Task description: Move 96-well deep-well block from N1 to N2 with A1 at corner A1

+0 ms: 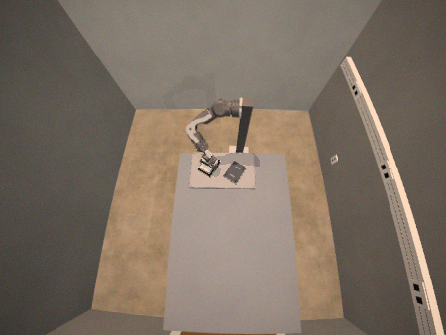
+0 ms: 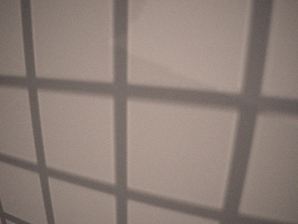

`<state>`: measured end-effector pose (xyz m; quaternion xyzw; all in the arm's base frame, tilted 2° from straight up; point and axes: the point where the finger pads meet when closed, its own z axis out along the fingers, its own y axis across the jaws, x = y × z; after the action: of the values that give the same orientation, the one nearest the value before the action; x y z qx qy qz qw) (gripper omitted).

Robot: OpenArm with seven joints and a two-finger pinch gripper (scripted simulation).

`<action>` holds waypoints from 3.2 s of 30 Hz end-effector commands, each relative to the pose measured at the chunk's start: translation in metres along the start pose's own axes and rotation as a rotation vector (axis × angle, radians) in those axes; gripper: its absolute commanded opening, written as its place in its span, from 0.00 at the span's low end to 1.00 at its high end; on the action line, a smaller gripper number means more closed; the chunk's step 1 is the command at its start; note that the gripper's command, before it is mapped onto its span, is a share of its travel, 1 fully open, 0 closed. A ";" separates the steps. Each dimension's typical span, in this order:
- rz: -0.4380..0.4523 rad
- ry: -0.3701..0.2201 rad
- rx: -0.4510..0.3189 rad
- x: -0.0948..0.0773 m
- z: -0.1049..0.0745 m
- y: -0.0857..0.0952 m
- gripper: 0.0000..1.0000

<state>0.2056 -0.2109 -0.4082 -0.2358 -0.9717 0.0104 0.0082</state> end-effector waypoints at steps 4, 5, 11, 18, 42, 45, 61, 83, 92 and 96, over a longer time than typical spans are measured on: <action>-0.001 0.000 0.003 -0.001 -0.001 0.000 0.77; -0.001 0.000 0.003 -0.001 -0.001 0.000 0.77; 0.000 0.001 0.008 0.003 0.001 -0.002 0.77; 0.000 0.001 0.008 0.003 0.001 -0.002 0.77; -0.001 0.005 -0.001 0.003 0.001 0.000 0.17; -0.001 0.005 -0.001 0.003 0.001 0.000 0.07; -0.001 0.005 -0.001 0.003 0.001 0.000 0.00; 0.000 -0.001 0.002 0.002 -0.031 0.000 0.00; -0.001 -0.001 0.002 0.002 -0.043 0.000 0.00; -0.002 -0.001 0.002 0.001 -0.062 0.000 0.00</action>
<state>0.2095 -0.2092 -0.3448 -0.2343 -0.9721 0.0066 -0.0008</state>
